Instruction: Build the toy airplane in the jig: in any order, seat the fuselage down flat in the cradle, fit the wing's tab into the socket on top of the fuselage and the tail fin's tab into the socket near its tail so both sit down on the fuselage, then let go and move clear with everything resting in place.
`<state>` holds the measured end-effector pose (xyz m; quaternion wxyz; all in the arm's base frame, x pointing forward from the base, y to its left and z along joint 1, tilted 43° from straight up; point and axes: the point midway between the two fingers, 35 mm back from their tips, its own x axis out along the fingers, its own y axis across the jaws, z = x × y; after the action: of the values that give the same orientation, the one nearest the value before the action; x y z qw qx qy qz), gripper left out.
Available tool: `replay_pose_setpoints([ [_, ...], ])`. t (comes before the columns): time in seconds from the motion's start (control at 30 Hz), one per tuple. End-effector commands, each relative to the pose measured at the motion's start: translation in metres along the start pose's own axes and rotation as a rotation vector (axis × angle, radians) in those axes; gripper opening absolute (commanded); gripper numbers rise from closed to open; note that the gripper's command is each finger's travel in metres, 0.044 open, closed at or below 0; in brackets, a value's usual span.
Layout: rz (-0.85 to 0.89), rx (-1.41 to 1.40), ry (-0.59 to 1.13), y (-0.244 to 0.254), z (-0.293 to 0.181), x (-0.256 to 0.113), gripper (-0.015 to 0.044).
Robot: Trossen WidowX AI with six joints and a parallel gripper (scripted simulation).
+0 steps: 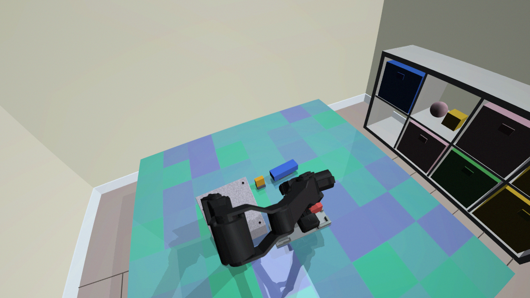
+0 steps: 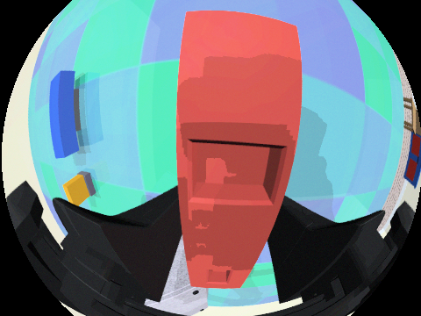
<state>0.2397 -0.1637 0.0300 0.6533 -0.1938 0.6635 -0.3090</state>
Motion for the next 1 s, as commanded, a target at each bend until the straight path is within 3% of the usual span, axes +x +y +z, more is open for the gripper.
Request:
replay_pose_setpoints([
  [0.0, -0.015, -0.013, -0.004, -0.0122, -0.0046, 0.0031, 0.0000],
  [0.1, -0.019, -0.018, -0.003, -0.0163, -0.0066, 0.0047, 0.0000],
  [0.37, -0.019, -0.018, -0.003, -0.0167, -0.0065, 0.0048, 0.0197],
  [0.97, -0.019, -0.018, -0.003, -0.0168, -0.0061, 0.0104, 0.0197],
])
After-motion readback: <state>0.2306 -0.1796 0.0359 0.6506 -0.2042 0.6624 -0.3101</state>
